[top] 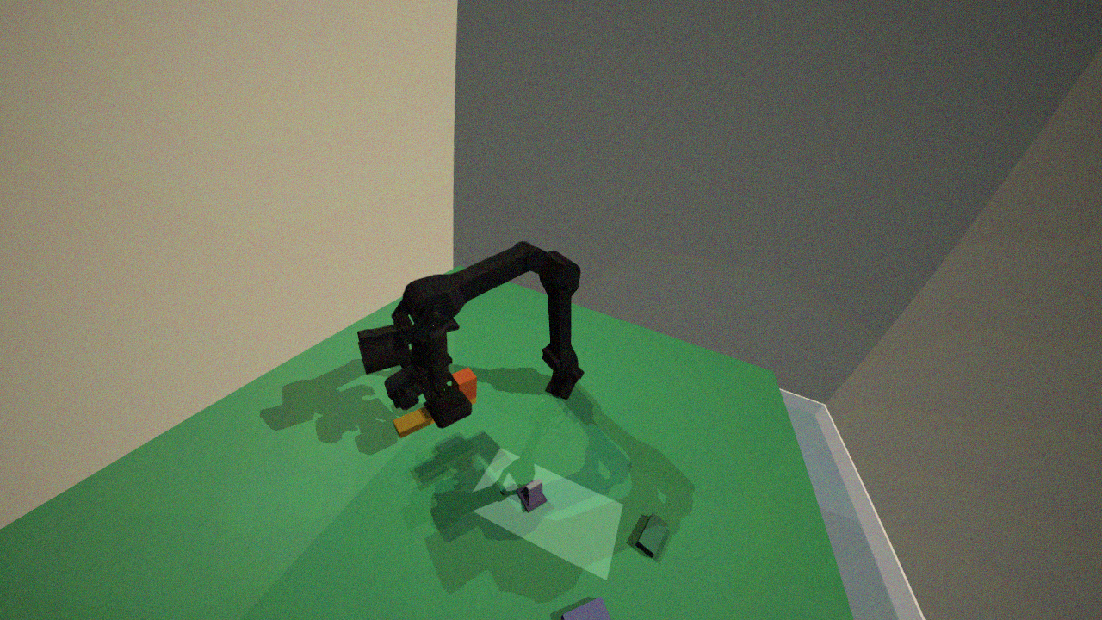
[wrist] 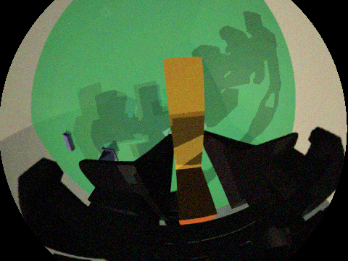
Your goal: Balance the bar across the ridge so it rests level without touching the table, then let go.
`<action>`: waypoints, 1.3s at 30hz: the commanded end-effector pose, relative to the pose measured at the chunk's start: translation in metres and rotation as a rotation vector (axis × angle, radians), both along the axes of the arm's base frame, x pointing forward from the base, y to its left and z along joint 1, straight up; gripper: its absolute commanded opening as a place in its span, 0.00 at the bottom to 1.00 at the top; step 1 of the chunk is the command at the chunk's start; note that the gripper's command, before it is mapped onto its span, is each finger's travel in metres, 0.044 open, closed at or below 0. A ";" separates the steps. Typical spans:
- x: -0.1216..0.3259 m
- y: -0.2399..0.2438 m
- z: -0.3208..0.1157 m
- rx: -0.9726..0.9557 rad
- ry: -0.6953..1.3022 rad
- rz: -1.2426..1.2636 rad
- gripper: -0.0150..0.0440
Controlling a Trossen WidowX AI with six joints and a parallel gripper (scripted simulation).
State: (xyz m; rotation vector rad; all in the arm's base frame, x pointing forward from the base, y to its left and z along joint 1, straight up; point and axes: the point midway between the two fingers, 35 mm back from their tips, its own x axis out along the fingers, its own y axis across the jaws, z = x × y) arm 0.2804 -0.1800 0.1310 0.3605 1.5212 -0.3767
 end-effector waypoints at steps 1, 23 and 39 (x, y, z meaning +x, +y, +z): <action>0.000 0.001 0.014 -0.002 -0.010 -0.003 0.25; 0.033 0.071 0.015 -0.006 -0.007 0.486 0.25; 0.048 0.132 0.016 -0.010 -0.006 0.855 0.25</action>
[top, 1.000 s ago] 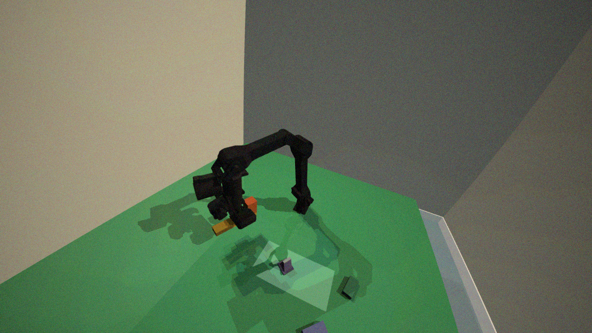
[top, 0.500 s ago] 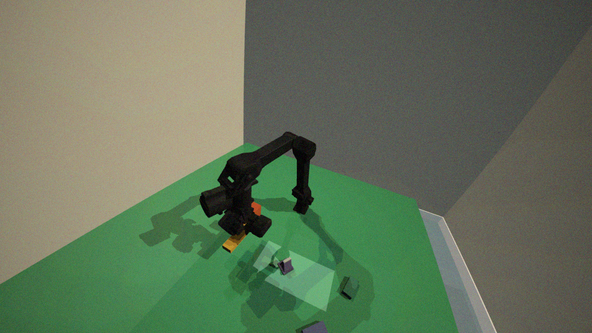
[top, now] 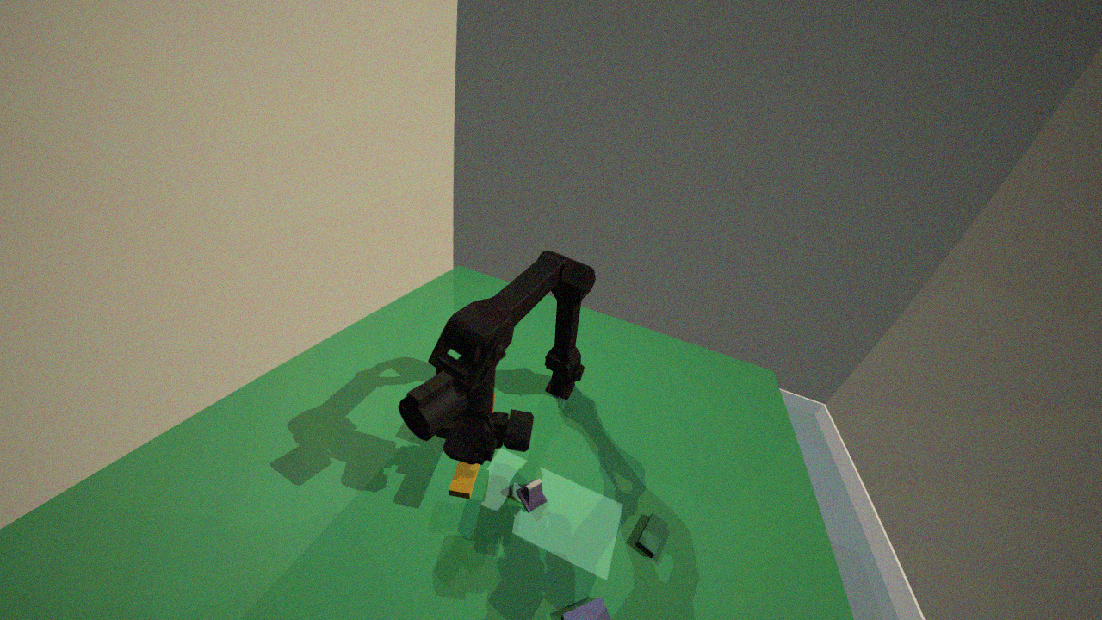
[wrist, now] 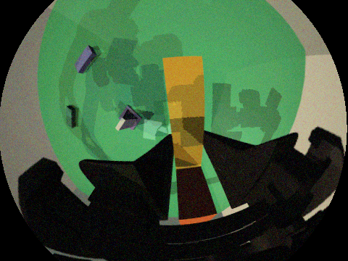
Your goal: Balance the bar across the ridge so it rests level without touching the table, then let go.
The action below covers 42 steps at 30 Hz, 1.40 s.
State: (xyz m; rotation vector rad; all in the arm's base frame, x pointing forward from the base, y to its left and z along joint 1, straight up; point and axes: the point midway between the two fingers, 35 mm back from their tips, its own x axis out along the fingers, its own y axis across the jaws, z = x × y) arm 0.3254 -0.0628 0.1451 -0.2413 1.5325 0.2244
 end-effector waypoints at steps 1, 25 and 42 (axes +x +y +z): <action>0.004 0.018 0.002 0.000 -0.002 0.108 0.25; 0.001 0.111 0.003 -0.005 -0.001 0.582 0.25; -0.009 0.138 -0.004 -0.006 -0.001 0.686 0.25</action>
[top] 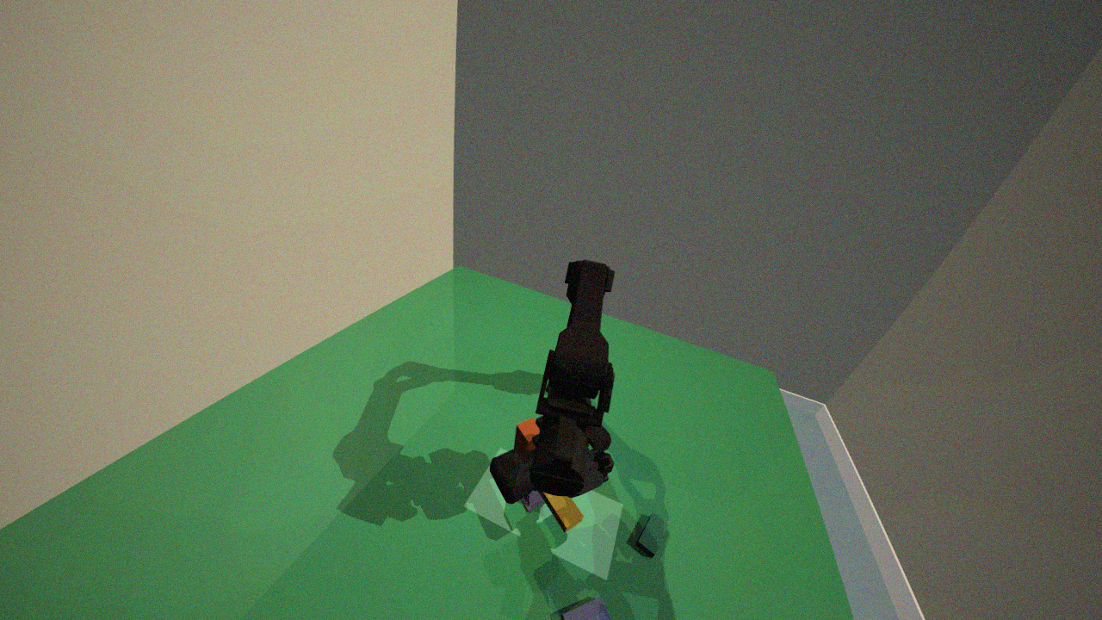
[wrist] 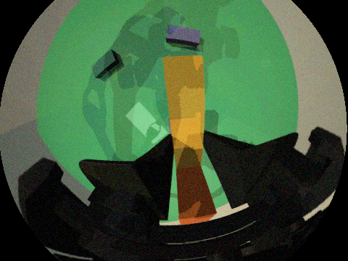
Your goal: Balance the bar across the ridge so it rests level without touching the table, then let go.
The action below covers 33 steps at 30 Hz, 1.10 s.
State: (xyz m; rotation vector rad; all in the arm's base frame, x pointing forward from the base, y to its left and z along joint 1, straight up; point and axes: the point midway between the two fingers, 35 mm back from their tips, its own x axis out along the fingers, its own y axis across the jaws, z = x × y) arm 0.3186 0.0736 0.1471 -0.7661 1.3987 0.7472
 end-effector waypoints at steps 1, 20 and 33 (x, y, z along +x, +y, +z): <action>-0.002 0.002 -0.008 0.001 0.007 0.008 0.25; -0.002 0.002 -0.039 0.001 0.008 0.009 0.25; -0.003 0.002 -0.042 0.001 0.008 0.009 0.25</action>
